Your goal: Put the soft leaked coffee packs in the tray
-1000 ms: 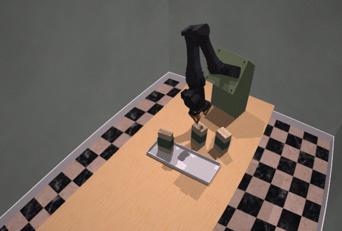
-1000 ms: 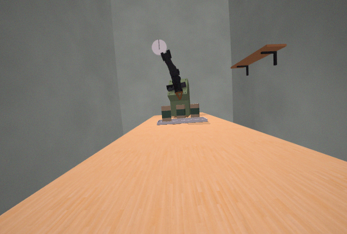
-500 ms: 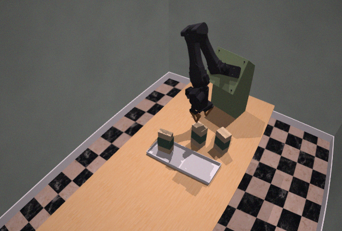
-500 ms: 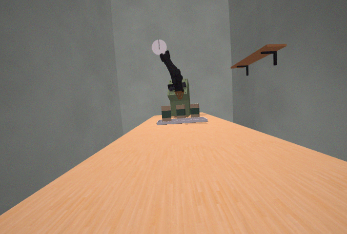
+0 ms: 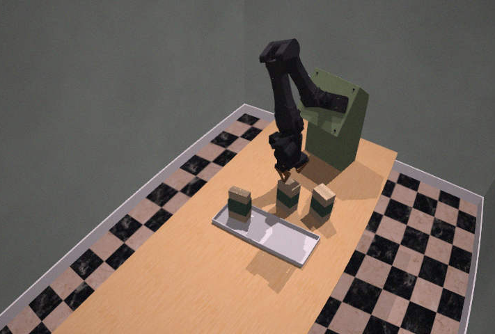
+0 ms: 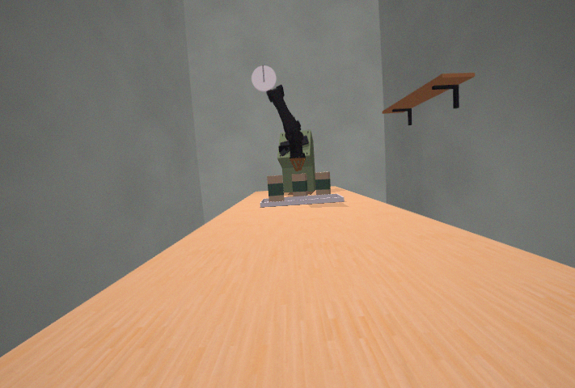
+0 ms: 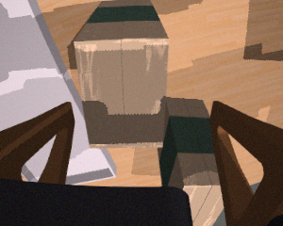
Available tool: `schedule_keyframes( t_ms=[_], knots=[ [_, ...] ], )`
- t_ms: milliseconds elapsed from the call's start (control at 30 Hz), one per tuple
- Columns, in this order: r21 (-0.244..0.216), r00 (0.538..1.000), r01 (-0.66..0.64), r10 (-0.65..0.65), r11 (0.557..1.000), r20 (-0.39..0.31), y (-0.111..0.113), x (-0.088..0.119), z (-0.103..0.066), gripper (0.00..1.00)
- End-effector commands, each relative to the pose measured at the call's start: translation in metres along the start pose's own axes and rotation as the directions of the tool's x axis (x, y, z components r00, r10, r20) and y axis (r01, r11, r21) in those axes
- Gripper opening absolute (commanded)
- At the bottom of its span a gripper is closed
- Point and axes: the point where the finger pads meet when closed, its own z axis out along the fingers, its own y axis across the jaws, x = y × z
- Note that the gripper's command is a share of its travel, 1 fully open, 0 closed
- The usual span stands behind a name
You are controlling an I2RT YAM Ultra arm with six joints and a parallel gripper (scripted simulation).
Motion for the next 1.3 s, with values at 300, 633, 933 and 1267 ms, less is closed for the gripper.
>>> schedule_keyframes(
  t_ms=[300, 633, 933, 1267],
  knots=[
    [-0.053, 1.000, -0.006, 0.006, 0.999, -0.016, 0.0116, 0.0026, 0.0038, 0.79],
    [-0.046, 1.000, -0.004, 0.003, 0.999, -0.014, 0.0099, 0.0021, 0.0039, 0.79],
    [-0.046, 1.000, -0.004, 0.003, 0.999, -0.014, 0.0099, 0.0021, 0.0039, 0.79],
    [-0.046, 1.000, -0.005, 0.004, 0.999, -0.014, 0.0097, 0.0015, 0.0038, 0.79]
  ],
)
